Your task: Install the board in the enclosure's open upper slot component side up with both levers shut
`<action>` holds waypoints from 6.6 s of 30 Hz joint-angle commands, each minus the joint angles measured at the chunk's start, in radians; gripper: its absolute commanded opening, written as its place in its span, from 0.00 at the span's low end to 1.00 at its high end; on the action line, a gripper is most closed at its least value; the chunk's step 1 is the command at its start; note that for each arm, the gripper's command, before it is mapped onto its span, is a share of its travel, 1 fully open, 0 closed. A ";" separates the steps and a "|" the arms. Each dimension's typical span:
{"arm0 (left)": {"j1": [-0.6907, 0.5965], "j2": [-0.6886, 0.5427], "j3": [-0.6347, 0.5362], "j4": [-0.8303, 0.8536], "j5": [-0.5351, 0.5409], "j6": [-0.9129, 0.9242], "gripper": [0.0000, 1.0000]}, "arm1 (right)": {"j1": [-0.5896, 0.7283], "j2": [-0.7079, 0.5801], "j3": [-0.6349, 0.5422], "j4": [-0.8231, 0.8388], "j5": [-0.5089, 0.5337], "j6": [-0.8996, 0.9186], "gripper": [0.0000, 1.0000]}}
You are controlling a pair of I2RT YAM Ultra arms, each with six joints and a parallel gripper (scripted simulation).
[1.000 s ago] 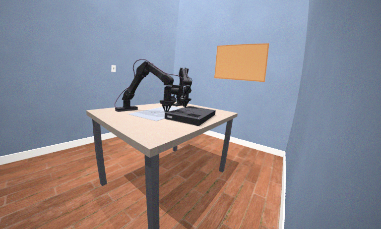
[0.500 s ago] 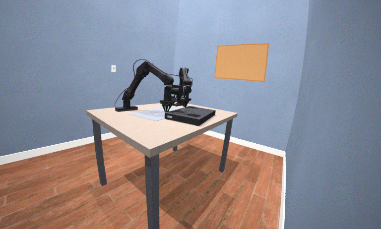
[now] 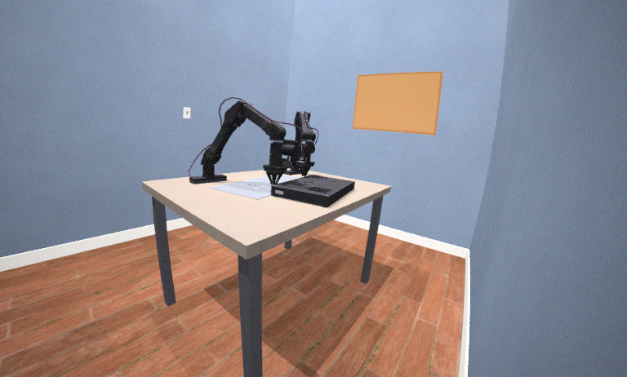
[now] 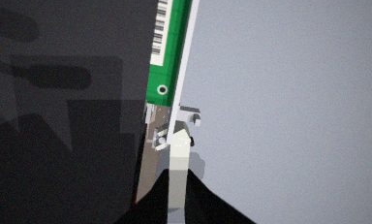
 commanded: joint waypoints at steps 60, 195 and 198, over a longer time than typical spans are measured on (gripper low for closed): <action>-0.034 -0.022 0.013 0.019 -0.019 -0.479 0.03 | 0.020 -0.056 -0.053 0.046 -0.002 0.468 0.04; -0.092 0.062 0.123 -0.039 -0.018 -1.551 0.03 | 0.086 -0.059 -0.046 0.032 -0.009 1.548 0.04; -0.091 0.065 0.127 -0.042 -0.018 -1.561 0.03 | 0.087 -0.057 -0.044 0.030 -0.008 1.560 0.04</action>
